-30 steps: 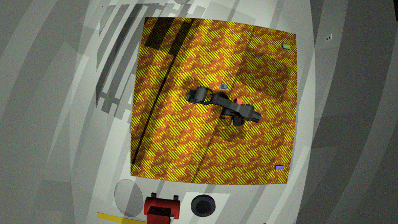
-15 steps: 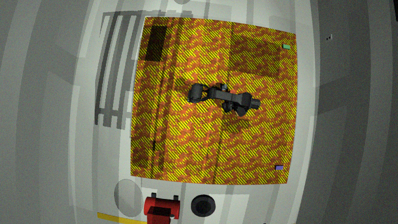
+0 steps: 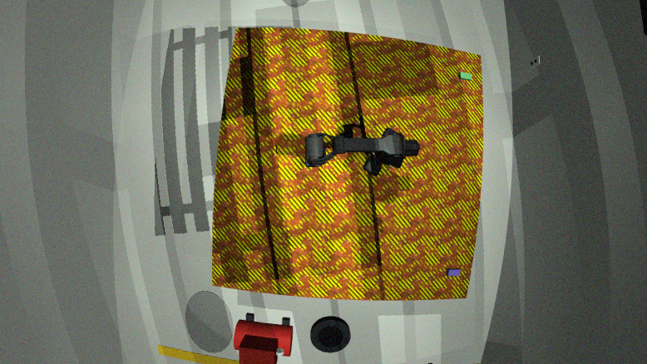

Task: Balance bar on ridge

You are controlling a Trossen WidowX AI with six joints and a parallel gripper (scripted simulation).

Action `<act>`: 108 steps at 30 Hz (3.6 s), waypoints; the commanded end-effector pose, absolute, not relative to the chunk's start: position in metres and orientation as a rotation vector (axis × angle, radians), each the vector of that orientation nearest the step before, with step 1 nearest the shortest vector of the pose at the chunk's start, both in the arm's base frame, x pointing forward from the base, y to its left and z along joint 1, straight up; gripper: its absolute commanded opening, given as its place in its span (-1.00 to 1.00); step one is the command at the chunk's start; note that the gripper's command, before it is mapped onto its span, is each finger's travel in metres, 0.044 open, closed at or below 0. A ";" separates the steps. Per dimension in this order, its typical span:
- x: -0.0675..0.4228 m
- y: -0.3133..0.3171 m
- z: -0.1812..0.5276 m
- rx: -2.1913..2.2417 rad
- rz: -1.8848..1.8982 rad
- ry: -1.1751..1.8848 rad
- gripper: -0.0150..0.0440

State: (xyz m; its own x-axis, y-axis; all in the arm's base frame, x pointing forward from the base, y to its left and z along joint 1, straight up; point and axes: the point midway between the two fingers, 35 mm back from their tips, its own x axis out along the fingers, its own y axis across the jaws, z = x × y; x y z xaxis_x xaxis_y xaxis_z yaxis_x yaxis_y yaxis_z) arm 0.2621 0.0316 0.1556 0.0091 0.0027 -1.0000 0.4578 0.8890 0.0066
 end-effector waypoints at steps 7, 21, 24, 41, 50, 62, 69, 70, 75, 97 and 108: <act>0.253 0.067 0.156 0.101 -0.090 1.548 -0.49; 0.250 0.093 0.150 -0.032 0.044 1.549 -0.49; 0.250 0.094 0.145 -0.032 0.044 1.549 -0.49; 0.250 0.096 0.118 -0.032 0.044 1.549 -0.49; 0.250 0.097 0.112 -0.032 0.044 1.549 -0.49; 0.250 0.097 0.112 -0.032 0.044 1.549 -0.49; 0.250 0.097 0.112 -0.032 0.044 1.549 -0.49; 0.250 0.097 0.112 -0.032 0.044 1.549 -0.49; 0.250 0.097 0.111 -0.032 0.044 1.549 -0.49; 0.250 0.097 0.109 -0.032 0.044 1.549 -0.49; 0.250 0.097 0.108 -0.032 0.044 1.549 -0.49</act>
